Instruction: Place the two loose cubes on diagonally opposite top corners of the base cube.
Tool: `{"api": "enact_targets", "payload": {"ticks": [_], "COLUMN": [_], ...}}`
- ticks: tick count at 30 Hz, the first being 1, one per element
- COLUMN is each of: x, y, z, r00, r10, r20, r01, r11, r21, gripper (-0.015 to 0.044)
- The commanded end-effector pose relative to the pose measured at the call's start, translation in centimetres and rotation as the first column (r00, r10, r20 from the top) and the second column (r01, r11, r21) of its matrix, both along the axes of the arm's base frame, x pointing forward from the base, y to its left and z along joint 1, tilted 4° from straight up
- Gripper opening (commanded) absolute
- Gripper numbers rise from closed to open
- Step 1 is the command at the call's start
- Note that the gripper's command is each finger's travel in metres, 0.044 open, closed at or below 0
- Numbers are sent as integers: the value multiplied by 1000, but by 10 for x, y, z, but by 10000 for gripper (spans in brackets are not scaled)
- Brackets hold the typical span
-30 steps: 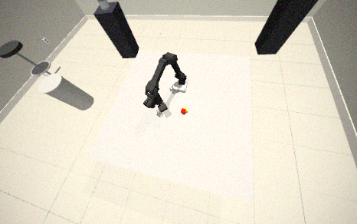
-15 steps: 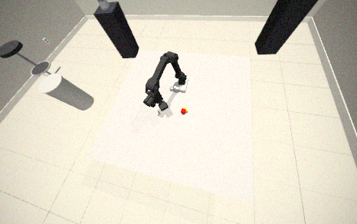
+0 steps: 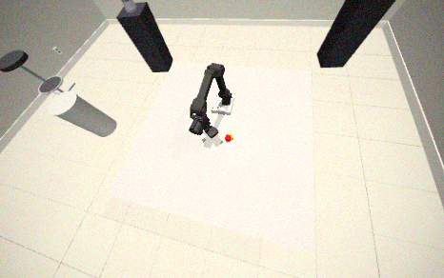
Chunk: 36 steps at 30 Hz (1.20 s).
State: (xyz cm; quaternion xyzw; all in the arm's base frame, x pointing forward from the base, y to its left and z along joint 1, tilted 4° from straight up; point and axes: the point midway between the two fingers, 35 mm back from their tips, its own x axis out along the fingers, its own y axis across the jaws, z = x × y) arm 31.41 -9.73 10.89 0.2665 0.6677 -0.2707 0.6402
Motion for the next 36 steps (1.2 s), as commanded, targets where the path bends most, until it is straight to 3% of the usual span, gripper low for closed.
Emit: {"api": "enact_targets", "payload": {"ticks": [1,36], "x": [0,-15], "y": [12,120], "z": [3,1], "r00": [999,919], "r10": [41,394], "r20": [11,19], "r01": [-41,-394], "r11": [999,919], "r21": [2,23], "gripper": [105,105]}}
